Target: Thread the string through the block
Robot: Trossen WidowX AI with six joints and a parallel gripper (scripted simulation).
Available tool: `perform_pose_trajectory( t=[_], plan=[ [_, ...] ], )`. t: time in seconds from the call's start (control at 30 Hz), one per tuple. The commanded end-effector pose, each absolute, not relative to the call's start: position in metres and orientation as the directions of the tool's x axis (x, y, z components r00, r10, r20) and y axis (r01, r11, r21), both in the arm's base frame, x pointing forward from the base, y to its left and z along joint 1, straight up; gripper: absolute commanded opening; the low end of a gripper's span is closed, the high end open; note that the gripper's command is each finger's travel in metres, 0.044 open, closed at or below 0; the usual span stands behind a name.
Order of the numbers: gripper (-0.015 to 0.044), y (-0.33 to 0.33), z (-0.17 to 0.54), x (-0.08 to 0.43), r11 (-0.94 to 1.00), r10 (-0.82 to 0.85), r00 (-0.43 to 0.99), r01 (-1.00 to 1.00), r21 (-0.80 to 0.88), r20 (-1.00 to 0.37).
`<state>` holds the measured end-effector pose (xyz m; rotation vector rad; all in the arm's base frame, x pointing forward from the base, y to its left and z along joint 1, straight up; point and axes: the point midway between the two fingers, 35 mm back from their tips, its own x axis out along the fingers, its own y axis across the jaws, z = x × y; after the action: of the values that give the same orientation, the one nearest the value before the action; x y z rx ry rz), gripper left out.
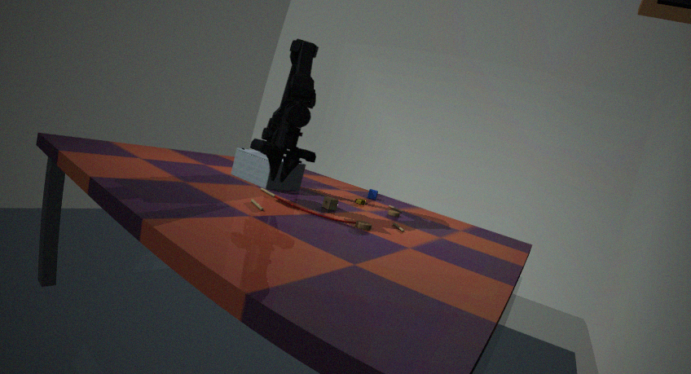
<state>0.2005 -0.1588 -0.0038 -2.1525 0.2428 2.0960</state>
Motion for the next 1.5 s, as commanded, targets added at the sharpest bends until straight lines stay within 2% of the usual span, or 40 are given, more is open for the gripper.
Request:
perform_pose_trajectory(
  t=[0.0, 0.93, 1.1, 1.47],
  plan=[
    [0.0125, -0.158, -0.012, 0.200, -0.978, -0.019, 0.022, -0.207, 0.014, -1.000],
    [0.0125, -0.157, -0.049, 0.199, -0.978, -0.018, 0.022, -0.207, 0.013, -1.000],
    [0.0000, -0.158, -0.047, 0.199, -0.979, -0.023, 0.020, -0.205, 0.019, -1.000],
    [0.0000, -0.158, -0.044, 0.199, -0.979, -0.023, 0.020, -0.205, 0.019, -1.000]
  ],
)
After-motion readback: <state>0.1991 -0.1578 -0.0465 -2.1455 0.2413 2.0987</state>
